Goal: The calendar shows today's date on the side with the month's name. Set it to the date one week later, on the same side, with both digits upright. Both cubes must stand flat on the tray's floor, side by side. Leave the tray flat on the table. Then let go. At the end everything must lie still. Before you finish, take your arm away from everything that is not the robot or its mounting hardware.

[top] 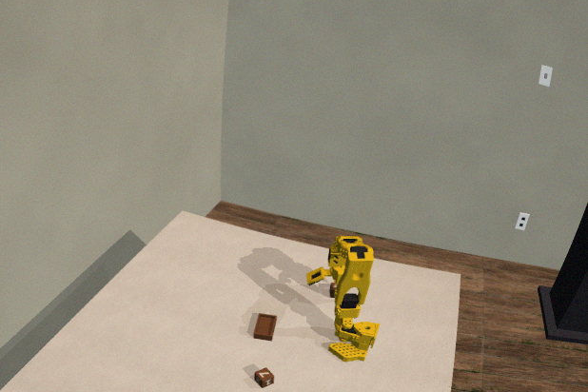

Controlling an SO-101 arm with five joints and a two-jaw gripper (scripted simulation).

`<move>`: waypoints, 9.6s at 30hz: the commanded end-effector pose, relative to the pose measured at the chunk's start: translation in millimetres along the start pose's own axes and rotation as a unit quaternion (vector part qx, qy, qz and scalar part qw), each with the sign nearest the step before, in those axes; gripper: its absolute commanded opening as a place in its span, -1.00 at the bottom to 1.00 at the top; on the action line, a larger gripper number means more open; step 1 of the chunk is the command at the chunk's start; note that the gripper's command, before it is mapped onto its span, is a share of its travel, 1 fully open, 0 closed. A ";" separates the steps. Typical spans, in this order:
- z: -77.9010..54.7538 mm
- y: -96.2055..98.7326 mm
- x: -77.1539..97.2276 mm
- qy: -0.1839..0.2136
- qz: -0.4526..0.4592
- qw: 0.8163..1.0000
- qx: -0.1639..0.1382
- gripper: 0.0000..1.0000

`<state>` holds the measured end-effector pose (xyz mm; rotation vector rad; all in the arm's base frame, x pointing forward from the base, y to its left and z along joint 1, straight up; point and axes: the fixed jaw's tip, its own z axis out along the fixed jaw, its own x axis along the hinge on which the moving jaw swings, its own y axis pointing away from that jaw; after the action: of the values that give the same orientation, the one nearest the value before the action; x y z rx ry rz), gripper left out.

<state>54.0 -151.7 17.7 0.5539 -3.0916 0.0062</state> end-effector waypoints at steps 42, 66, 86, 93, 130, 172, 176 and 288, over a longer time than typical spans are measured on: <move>-0.9 -12.4 1.7 -0.001 0.001 1.000 0.009 -0.64; -0.8 -13.5 1.7 -0.001 0.001 1.000 0.009 -0.96; -22.7 -14.0 1.7 -0.001 0.001 1.000 0.009 -1.00; -38.0 -12.3 1.7 -0.001 0.001 1.000 0.009 -1.00; -51.4 1.1 -59.5 -0.003 -0.184 0.983 0.009 -1.00; -51.7 129.3 -167.4 -0.008 -0.650 0.760 0.007 -1.00; -51.7 129.3 -167.4 -0.008 -0.650 0.760 0.007 -1.00; -56.2 132.5 -166.9 -0.015 -0.651 0.759 0.015 -1.00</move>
<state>163.1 29.0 66.6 2.4340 -1.9856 0.0025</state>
